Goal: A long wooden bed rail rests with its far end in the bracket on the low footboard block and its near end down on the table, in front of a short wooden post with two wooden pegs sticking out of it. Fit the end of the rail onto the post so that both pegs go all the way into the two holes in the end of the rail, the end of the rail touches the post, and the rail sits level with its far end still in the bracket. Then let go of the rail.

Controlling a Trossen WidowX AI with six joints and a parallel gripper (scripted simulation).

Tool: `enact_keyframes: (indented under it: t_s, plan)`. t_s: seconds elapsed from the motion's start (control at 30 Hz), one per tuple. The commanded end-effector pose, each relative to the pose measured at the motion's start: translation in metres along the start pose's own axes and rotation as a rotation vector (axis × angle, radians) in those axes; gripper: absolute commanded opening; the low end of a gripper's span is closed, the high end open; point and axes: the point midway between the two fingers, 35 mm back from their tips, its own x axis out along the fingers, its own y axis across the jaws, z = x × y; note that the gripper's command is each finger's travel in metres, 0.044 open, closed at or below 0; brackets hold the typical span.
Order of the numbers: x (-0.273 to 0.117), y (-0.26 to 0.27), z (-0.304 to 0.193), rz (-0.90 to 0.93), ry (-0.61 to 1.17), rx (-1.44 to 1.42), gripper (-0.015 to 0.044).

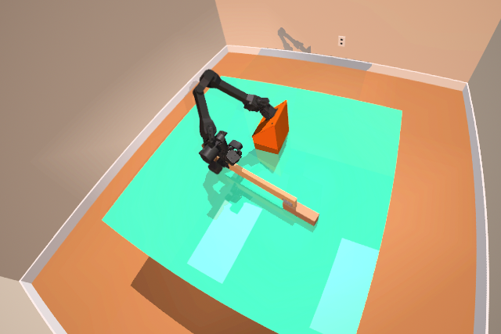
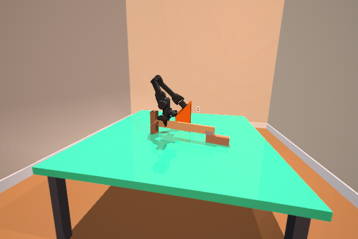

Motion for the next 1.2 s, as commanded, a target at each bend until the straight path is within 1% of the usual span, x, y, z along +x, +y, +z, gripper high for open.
enact_keyframes:
  t_s: [0.0,1.17]
  plan:
    - [-0.0008,-0.0001,-0.0021,-0.002,0.002,-0.004,0.0]
    - [-0.0017,-0.0003,-0.0121,-0.002,0.002,-0.004,0.0]
